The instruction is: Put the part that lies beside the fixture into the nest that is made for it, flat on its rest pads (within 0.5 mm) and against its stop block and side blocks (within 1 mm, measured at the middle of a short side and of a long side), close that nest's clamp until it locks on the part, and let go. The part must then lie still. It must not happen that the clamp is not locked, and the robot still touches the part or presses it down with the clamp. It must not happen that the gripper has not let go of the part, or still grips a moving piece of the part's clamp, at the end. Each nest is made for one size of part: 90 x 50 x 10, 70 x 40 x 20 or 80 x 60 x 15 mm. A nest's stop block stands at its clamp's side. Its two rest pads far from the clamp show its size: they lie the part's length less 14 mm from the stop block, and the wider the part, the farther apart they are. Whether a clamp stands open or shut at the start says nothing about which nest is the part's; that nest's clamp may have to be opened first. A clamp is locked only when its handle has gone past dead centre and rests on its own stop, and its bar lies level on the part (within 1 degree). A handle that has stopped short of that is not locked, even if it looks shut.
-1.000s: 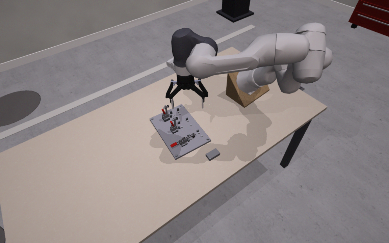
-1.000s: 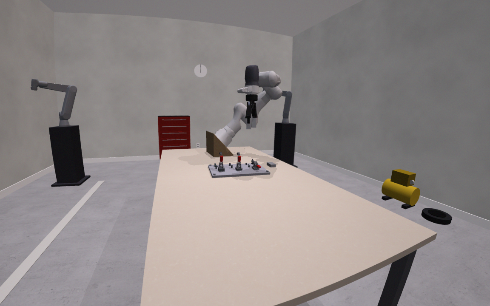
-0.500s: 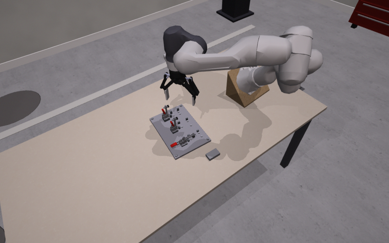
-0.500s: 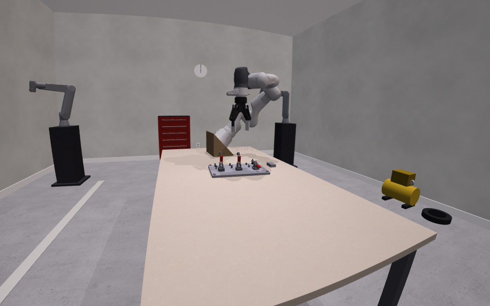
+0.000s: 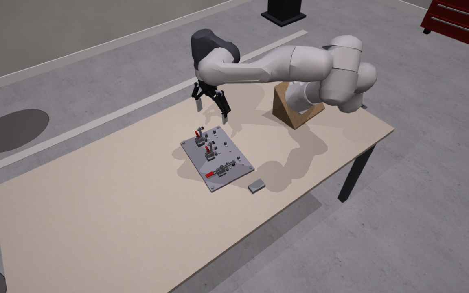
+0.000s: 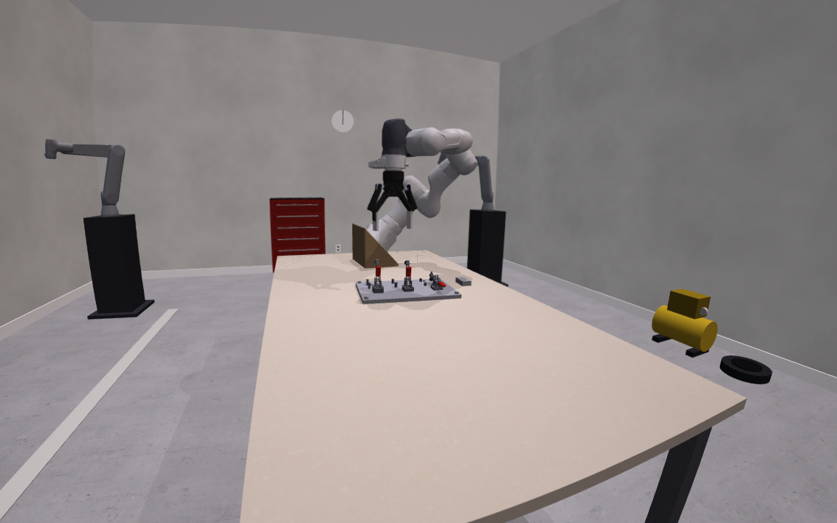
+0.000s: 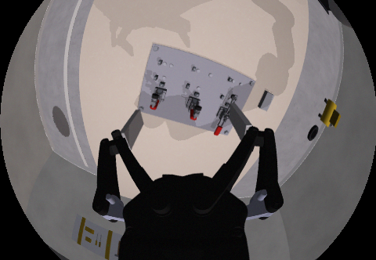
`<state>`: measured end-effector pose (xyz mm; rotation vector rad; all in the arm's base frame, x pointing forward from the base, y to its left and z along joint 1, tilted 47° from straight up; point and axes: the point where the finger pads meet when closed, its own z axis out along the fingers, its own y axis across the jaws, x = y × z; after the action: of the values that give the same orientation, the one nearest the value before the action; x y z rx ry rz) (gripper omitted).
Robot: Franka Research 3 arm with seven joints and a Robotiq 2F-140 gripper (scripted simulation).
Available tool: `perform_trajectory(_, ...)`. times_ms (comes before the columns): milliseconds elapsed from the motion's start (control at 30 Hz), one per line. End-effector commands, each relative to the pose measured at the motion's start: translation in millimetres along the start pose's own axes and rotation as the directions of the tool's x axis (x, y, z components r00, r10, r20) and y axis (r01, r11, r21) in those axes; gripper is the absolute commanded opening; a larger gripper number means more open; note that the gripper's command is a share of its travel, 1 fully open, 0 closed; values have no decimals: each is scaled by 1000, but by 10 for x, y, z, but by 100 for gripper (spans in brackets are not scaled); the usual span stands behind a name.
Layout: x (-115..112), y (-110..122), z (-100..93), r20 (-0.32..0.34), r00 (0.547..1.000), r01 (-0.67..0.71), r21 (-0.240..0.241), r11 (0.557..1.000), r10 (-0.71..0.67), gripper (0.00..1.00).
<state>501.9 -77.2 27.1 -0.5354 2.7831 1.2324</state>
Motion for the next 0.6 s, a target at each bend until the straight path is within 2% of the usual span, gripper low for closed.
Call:
perform_trajectory(0, 26, -89, 31, -1, 991, -136, 2, 991, 136, 100)
perform_trajectory(33, 97, -193, 72, -4, 981, -192, 3, 981, 192, 100)
perform_trajectory(100, 97, -193, 72, -4, 981, -192, 3, 981, 192, 100)
perform_trajectory(167, 195, -330, 128, -7, 964, -265, 4, 964, 265, 100)
perform_trajectory(267, 202, -339, 132, -7, 963, -269, 4, 963, 269, 100)
perform_trajectory(300, 266, -423, 168, -9, 949, -314, 5, 949, 314, 100)
perform_trajectory(567, 314, -483, 194, -10, 938, -346, 6, 938, 346, 100)
